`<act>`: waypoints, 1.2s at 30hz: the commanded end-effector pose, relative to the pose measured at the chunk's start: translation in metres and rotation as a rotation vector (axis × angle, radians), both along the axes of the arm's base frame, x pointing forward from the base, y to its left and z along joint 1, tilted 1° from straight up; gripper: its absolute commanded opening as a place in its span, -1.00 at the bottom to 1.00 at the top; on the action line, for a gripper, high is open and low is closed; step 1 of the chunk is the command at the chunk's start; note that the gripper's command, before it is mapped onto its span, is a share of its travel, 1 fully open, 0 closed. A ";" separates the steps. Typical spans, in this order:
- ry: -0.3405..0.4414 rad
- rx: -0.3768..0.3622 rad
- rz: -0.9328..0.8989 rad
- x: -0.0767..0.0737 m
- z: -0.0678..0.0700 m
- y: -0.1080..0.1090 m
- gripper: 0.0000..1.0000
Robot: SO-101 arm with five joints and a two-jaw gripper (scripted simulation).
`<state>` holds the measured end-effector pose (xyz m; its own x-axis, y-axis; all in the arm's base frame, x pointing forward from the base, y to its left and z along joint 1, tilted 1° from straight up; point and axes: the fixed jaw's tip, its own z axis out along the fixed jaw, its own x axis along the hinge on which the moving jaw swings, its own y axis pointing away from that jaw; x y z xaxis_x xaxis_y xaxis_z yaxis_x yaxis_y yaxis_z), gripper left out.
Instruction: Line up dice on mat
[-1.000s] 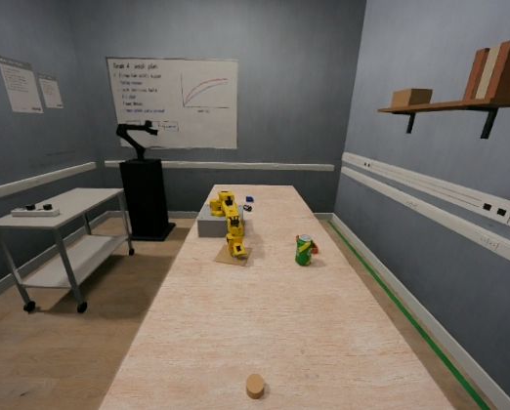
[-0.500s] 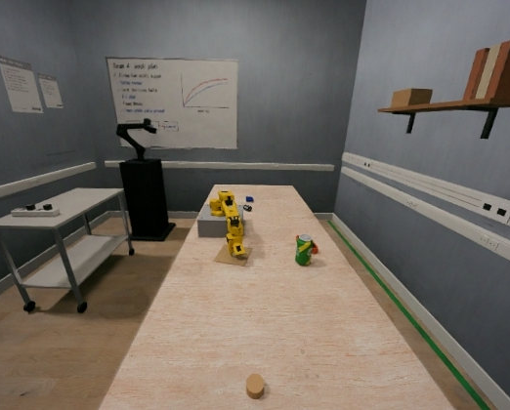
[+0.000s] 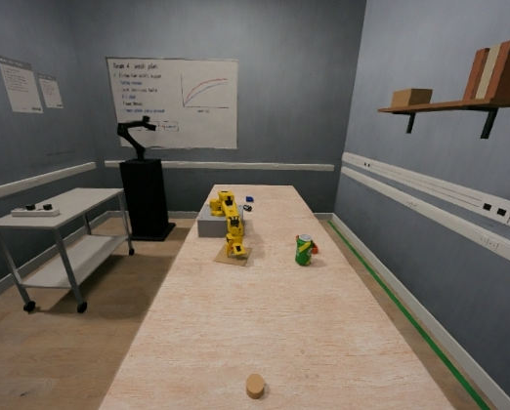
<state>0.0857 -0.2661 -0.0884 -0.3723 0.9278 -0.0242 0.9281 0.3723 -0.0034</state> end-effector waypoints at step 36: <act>0.016 0.059 -0.014 -0.003 0.048 0.005 -0.47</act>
<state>0.0835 -0.2584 -0.0539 -0.3719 0.9269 0.0508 0.9281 0.3722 0.0039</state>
